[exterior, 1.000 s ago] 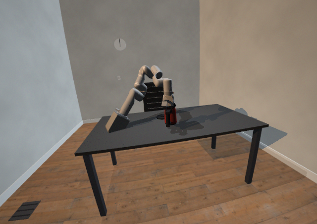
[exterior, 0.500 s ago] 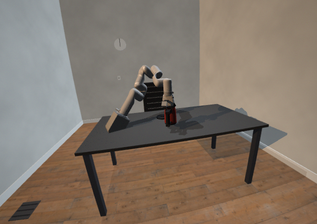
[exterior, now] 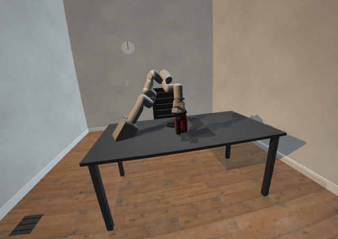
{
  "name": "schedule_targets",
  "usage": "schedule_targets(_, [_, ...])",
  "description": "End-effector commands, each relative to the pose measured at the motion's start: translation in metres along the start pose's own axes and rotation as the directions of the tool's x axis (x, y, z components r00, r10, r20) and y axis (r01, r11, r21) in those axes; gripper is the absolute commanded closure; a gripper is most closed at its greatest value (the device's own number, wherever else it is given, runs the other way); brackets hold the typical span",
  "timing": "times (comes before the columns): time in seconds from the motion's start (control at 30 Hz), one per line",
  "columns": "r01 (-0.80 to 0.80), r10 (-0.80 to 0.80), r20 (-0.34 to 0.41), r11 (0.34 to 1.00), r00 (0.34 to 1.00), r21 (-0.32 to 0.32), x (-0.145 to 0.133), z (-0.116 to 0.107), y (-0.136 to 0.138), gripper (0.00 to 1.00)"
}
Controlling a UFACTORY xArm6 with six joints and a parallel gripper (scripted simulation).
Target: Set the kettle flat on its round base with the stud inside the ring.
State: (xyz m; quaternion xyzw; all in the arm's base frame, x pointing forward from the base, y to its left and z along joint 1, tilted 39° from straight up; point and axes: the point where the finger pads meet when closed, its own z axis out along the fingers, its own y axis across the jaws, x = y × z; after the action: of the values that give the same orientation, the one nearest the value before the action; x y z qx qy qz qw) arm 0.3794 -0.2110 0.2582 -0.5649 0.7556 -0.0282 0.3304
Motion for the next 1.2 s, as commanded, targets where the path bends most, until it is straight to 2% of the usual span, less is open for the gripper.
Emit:
schedule_targets(0.0, [0.001, -0.001, -0.002, 1.000, 1.000, 0.003, -0.004, -0.001, 0.001, 1.00])
schedule_targets(0.57, [0.001, -0.001, -0.002, 1.000, 1.000, 0.003, -0.037, -0.001, 0.020, 1.00])
schedule_targets(1.17, [0.001, -0.001, -0.002, 1.000, 1.000, 0.003, -0.086, -0.001, 0.048, 1.00])
